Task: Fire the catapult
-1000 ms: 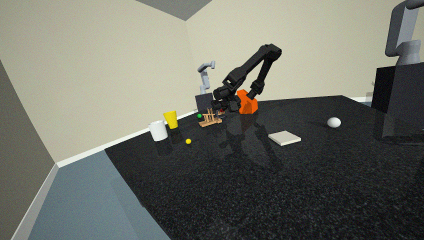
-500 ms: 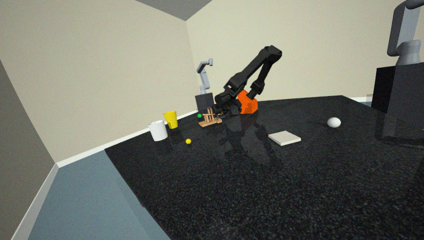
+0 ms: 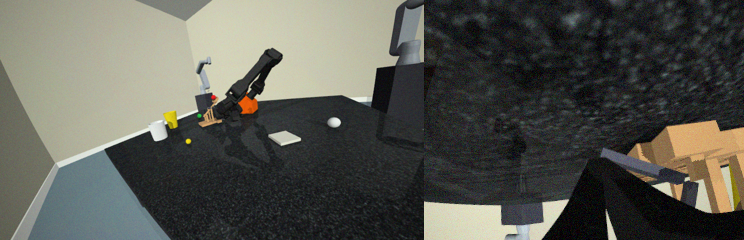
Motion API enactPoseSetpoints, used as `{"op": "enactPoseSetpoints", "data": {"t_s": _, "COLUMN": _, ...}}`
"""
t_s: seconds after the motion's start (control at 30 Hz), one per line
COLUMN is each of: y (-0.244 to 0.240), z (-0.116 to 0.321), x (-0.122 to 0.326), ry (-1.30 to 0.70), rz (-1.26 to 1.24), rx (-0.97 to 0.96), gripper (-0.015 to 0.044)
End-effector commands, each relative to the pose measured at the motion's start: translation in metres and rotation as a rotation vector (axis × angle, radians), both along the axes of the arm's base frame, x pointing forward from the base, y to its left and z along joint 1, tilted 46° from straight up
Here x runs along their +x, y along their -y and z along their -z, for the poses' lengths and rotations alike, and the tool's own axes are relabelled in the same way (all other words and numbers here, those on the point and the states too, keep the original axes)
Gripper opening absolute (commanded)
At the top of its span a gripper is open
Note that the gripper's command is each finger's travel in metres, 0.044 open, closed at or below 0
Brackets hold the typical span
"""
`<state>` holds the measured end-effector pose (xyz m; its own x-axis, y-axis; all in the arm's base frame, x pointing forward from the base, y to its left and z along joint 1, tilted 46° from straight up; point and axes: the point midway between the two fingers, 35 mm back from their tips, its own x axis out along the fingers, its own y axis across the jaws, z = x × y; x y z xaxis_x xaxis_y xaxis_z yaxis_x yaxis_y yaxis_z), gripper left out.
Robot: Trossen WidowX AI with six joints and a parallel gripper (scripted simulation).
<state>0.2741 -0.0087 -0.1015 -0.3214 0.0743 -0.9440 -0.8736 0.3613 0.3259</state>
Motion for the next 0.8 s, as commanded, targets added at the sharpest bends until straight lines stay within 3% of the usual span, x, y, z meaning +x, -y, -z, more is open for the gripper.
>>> {"op": "enactPoseSetpoints", "data": {"t_s": 0.0, "y": -0.002, "z": 0.001, "x": -0.001, "ry": -0.006, "rz": 0.008, "rx": 0.004, "gripper": 0.0}}
{"op": "enactPoseSetpoints", "data": {"t_s": 0.27, "y": 0.046, "z": -0.111, "x": 0.025, "ry": 0.002, "rz": 0.001, "rx": -0.002, "gripper": 0.0}}
{"op": "enactPoseSetpoints", "data": {"t_s": 0.4, "y": 0.05, "z": -0.123, "x": 0.025, "ry": 0.002, "rz": 0.0, "rx": -0.003, "gripper": 0.0}}
{"op": "enactPoseSetpoints", "data": {"t_s": 0.43, "y": 0.044, "z": -0.107, "x": 0.028, "ry": 0.014, "rz": 0.012, "rx": -0.001, "gripper": 0.0026}}
{"op": "enactPoseSetpoints", "data": {"t_s": 0.77, "y": 0.067, "z": -0.089, "x": 0.067, "ry": 0.113, "rz": 0.315, "rx": 0.013, "gripper": 0.0289}}
